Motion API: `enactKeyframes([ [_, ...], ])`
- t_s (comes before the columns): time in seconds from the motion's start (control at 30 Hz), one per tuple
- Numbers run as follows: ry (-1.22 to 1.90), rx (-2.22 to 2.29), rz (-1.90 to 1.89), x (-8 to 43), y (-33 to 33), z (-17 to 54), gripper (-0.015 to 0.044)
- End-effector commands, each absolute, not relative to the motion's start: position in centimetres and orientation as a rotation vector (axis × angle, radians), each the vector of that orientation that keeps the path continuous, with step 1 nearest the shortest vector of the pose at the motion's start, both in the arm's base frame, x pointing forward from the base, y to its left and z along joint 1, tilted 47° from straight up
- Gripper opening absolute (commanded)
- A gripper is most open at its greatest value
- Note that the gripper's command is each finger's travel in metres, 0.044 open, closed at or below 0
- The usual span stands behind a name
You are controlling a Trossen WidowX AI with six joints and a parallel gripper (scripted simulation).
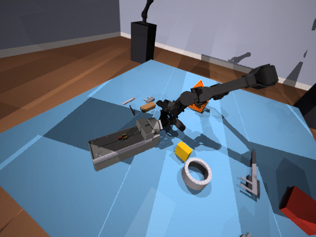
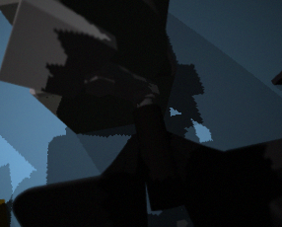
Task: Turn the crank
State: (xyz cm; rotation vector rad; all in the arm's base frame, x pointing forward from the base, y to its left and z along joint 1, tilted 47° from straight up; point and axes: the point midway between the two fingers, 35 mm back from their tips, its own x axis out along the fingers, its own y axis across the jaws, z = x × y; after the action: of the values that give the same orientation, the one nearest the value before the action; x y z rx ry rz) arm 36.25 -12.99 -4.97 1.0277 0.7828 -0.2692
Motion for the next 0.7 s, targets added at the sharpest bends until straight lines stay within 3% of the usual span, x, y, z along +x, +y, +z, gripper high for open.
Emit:
enactKeyframes([
  [0.0, 0.788, 1.023, -0.261, 36.76, -12.13, -4.99, 0.0000],
  [0.67, 0.788, 1.024, -0.261, 37.63, -11.19, -4.18, 0.0000],
])
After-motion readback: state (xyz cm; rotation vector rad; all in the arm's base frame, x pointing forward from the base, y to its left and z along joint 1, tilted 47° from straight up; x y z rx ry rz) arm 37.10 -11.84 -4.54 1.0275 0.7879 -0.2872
